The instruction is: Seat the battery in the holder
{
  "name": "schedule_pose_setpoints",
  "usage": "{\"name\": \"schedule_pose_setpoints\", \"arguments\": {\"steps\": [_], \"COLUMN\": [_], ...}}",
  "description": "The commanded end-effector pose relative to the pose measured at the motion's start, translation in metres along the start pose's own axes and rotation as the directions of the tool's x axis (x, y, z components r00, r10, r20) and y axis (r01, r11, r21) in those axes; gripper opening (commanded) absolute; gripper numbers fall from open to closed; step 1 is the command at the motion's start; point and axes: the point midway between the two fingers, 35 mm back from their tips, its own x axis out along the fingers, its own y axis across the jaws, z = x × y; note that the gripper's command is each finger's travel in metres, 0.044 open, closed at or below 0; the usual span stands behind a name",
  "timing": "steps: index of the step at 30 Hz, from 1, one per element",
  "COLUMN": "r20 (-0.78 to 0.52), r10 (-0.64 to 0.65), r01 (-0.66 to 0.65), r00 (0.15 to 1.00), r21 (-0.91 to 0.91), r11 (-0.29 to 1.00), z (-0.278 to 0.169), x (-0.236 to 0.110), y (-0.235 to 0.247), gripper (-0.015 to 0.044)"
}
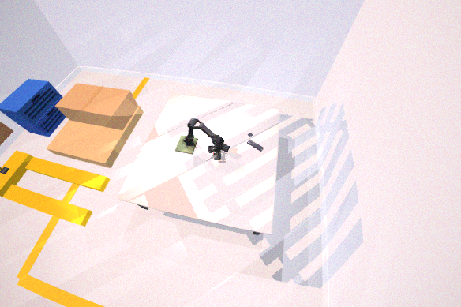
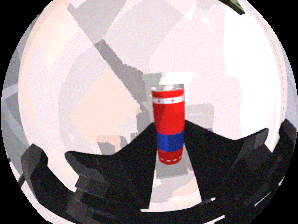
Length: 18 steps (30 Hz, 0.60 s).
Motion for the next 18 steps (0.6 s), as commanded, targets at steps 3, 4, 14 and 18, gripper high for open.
{"name": "schedule_pose_setpoints", "arguments": {"steps": [3,4,14,18], "r20": [-0.001,-0.002,-0.004,-0.004], "r10": [0.000,0.000,0.001,0.001], "r01": [0.000,0.000,-0.001,-0.001], "r00": [1.000,1.000,1.000,1.000], "r21": [-0.004,-0.004,-0.004,-0.004], "r11": [1.000,1.000,1.000,1.000], "z": [0.0060,0.0064,0.0067,0.0067], "x": [0.0004,0.0004,0.0005,0.0005], "y": [-0.0005,-0.0005,-0.0005,-0.0005], "gripper": [0.0087,0.0087,0.0087,0.0113]}}
